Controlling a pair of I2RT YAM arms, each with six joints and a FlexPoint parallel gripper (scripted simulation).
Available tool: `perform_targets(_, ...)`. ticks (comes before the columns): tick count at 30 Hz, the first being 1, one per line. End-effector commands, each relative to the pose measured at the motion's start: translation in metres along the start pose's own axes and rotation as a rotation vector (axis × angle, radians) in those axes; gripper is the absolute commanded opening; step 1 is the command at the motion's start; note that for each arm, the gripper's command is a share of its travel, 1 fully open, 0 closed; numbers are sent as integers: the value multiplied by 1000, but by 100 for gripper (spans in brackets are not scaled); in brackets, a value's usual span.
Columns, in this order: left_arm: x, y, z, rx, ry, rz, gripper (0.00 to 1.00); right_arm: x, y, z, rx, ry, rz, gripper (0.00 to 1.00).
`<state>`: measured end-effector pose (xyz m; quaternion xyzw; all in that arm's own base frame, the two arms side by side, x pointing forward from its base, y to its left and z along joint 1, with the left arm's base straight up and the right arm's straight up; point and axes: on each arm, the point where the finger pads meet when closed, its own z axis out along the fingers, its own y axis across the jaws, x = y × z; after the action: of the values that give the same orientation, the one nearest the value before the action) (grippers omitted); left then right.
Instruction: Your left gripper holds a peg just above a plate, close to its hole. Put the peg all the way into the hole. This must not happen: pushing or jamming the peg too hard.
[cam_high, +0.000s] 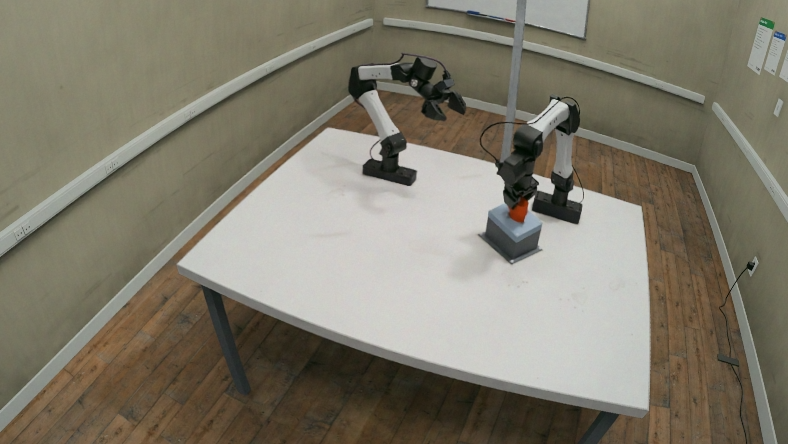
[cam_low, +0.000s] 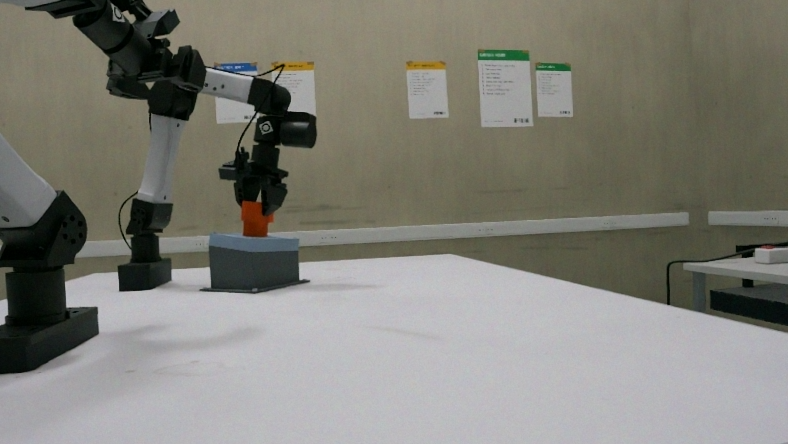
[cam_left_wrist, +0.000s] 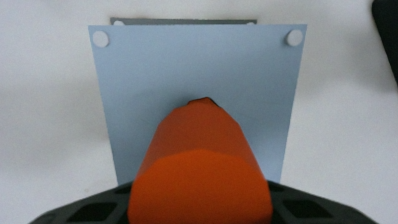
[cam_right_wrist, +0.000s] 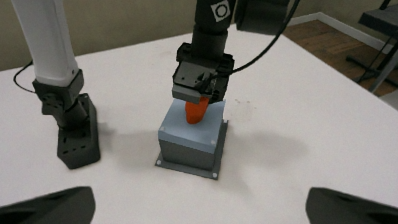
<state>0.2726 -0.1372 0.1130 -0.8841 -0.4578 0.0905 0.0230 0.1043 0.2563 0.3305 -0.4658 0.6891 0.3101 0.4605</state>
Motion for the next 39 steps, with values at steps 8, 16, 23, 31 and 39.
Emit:
perform_targets(8,-4,2,-6,-64,11,10,34,-22,-1,-12,8,-64,9,100)
perform_targets(16,-4,3,4,-64,9,9,34,-22,-1,-12,8,-64,9,100)
perform_targets(23,-4,2,10,-60,8,11,34,-22,-1,-12,8,-64,9,100)
perform_targets(31,0,2,10,-38,7,6,45,-22,-1,-12,8,-64,9,100)
perform_targets(39,8,4,-2,-2,14,3,70,-22,-1,-12,8,-64,9,100)
